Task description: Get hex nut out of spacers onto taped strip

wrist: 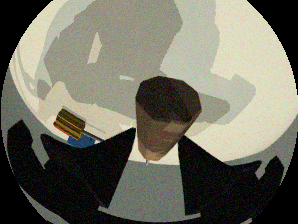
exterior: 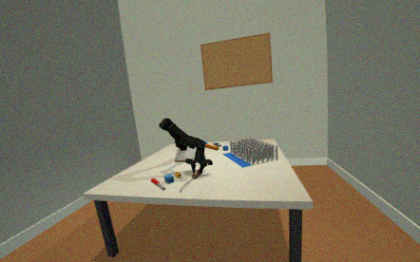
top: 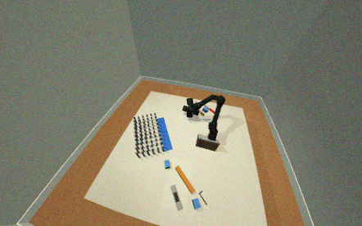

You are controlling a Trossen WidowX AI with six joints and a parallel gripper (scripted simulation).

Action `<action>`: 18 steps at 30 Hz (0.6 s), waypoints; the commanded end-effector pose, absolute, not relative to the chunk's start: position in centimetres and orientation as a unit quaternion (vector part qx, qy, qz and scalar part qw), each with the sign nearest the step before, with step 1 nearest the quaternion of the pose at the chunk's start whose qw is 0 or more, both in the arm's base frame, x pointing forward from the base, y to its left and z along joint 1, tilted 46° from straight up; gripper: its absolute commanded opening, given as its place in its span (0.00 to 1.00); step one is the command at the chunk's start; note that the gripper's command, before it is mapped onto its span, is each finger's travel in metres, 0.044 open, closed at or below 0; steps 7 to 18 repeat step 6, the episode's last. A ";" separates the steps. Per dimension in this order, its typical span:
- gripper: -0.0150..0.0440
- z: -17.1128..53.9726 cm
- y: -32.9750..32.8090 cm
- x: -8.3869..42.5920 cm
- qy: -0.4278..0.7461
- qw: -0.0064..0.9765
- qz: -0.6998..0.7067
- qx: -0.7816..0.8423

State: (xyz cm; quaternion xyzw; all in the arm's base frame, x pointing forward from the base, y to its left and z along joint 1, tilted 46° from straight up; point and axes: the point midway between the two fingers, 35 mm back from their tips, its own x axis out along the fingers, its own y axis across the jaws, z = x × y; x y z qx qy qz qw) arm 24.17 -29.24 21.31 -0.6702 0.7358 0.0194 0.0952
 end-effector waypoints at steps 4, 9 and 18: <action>0.92 21.4 -29.2 24.2 0.736 0.096 0.019 -0.670; 1.00 21.4 -29.2 24.2 0.736 0.096 0.019 -0.670; 1.00 21.4 -29.2 24.2 0.736 0.096 0.019 -0.670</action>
